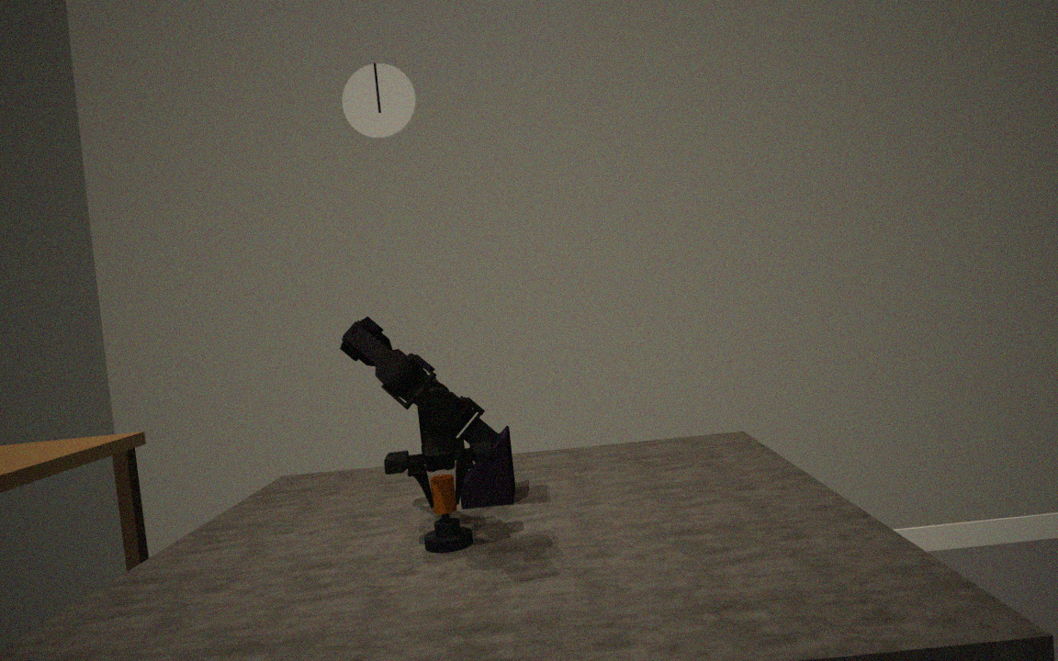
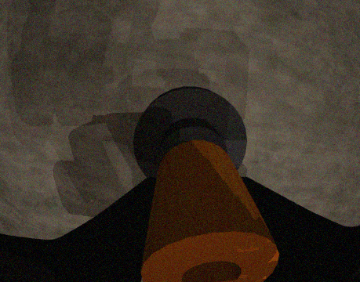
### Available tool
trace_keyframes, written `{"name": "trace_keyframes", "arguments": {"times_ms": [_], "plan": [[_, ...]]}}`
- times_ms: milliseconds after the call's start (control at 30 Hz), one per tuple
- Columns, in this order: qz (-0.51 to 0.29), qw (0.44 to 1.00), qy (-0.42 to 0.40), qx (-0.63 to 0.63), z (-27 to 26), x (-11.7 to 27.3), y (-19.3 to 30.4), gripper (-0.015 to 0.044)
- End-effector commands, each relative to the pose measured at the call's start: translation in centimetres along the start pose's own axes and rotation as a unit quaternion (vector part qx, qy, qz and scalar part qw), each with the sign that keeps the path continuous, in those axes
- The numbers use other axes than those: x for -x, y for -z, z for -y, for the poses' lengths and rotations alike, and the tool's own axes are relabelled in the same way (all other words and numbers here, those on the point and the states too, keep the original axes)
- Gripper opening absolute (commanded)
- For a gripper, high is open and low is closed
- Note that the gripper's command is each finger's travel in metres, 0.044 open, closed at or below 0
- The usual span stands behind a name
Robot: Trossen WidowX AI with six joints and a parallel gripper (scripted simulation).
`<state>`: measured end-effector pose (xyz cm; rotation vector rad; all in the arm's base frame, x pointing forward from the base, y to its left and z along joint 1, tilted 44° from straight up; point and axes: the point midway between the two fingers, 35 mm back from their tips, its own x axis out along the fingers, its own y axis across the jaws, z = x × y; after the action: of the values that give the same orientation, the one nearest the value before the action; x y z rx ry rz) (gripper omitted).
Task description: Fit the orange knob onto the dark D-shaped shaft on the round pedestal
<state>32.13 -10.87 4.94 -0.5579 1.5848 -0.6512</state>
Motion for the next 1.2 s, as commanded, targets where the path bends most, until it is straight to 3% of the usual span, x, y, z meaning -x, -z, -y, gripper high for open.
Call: {"name": "trace_keyframes", "arguments": {"times_ms": [0, 267, 1167], "plan": [[0.001, 1.0, 0.0, -0.001, 0.11, 0.37, -0.13, 0.0], [0.001, 0.995, 0.0, 0.104, -0.03, 0.31, -0.1, 0.0], [0.001, 0.995, 0.0, 0.104, 0.11, 0.23, -0.1, 0.0]]}}
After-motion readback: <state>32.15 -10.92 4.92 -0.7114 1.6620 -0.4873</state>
